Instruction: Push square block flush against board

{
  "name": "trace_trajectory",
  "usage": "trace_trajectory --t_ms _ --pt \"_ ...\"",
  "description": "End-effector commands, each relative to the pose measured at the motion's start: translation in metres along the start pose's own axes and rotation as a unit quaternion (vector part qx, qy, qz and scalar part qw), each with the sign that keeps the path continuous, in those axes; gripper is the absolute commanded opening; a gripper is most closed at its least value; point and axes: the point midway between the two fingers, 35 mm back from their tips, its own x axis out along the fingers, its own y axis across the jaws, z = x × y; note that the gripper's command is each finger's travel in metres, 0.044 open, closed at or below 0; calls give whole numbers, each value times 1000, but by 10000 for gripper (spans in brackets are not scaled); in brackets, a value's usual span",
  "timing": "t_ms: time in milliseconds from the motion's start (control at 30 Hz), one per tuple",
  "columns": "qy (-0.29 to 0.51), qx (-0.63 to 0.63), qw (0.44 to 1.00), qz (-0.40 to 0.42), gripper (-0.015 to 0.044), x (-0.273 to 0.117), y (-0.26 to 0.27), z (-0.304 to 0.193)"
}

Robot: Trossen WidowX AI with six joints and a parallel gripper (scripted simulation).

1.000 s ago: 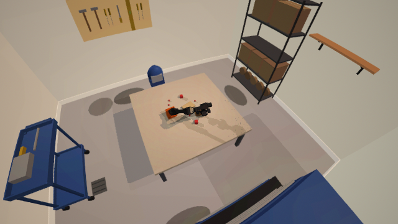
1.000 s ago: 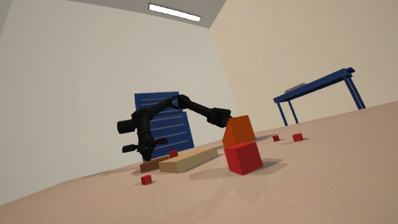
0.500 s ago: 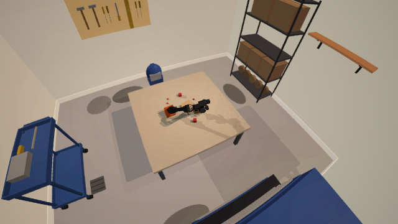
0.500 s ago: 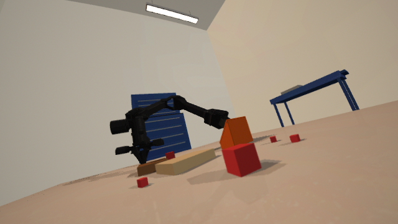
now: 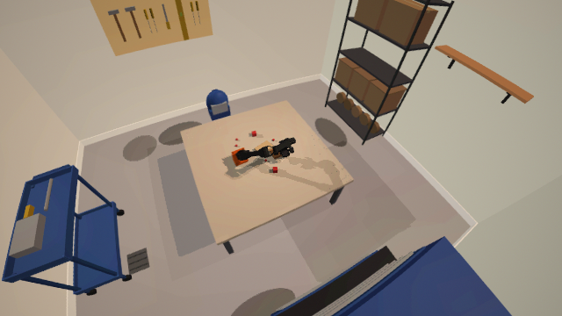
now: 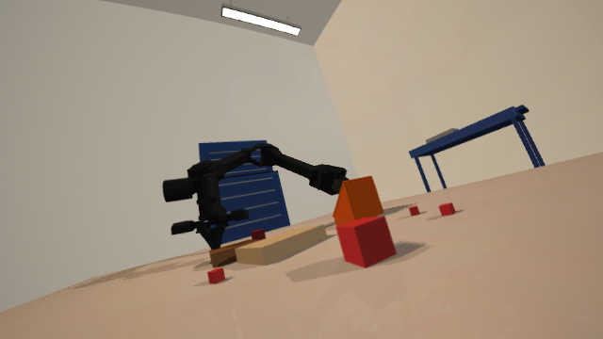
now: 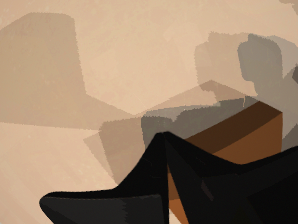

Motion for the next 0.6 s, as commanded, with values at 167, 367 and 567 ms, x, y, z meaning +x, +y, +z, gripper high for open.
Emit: trace_trajectory --t_ms 167,367,567 --pt "1 -5 1000 -7 0 5 -5 -20" --pt "1 -5 1000 -7 0 5 -7 -26" --pt "1 -5 1000 -7 0 5 -5 -18"
